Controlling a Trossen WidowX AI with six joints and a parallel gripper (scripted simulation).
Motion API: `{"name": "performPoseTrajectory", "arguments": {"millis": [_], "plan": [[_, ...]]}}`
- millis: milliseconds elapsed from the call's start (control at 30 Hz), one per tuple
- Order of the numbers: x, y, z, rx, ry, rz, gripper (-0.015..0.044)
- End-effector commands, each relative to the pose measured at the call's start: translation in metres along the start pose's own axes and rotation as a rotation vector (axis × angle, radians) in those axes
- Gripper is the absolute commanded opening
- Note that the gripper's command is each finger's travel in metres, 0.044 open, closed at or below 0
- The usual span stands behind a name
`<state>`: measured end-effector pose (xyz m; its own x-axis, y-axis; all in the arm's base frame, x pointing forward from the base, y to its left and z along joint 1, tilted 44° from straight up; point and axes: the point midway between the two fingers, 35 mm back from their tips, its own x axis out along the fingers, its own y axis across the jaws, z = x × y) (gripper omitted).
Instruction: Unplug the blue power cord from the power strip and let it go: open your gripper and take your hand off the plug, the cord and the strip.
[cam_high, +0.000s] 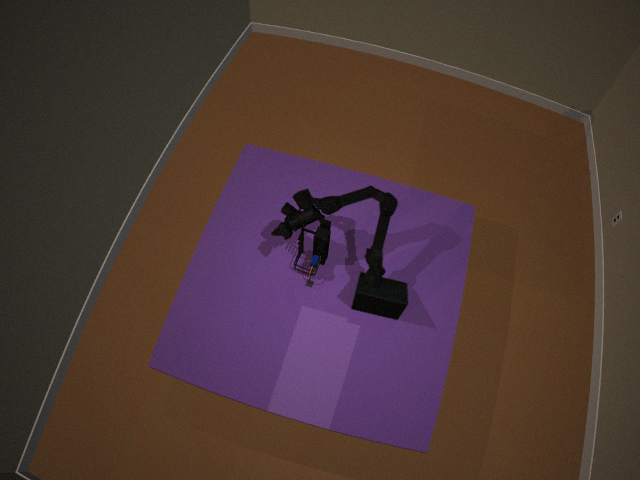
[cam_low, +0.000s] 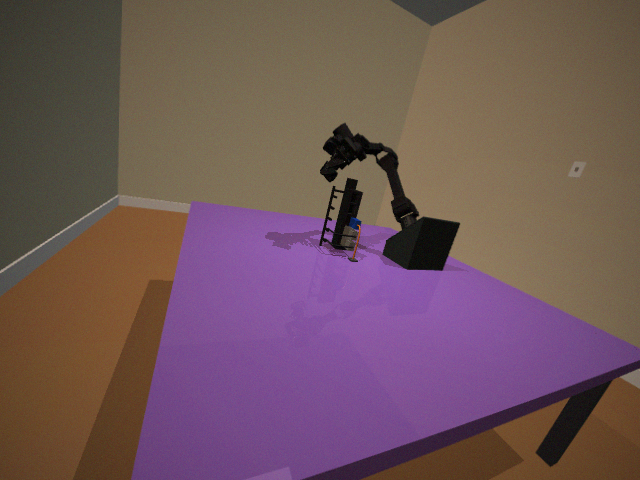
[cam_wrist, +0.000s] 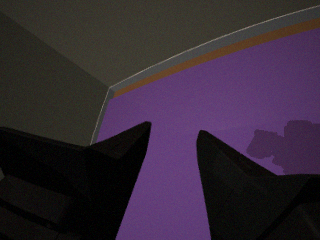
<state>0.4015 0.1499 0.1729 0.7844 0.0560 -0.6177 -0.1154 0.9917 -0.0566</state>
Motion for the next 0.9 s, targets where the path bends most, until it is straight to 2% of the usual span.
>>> {"name": "performPoseTrajectory", "arguments": {"millis": [0, 167, 333, 533, 600, 867], "plan": [[0.007, 0.021, -0.032, -0.173, 0.129, 0.009, 0.016], [0.015, 0.017, -0.081, -0.458, 0.33, -0.039, 0.016], [0.009, -0.006, -0.151, -0.974, 0.692, -0.055, 0.016], [-0.019, -0.037, -0.202, -1.582, 1.139, 0.065, 0.016], [-0.022, -0.041, -0.206, -1.65, 1.191, 0.089, 0.016], [-0.022, -0.041, -0.206, -1.65, 1.191, 0.089, 0.016]]}}
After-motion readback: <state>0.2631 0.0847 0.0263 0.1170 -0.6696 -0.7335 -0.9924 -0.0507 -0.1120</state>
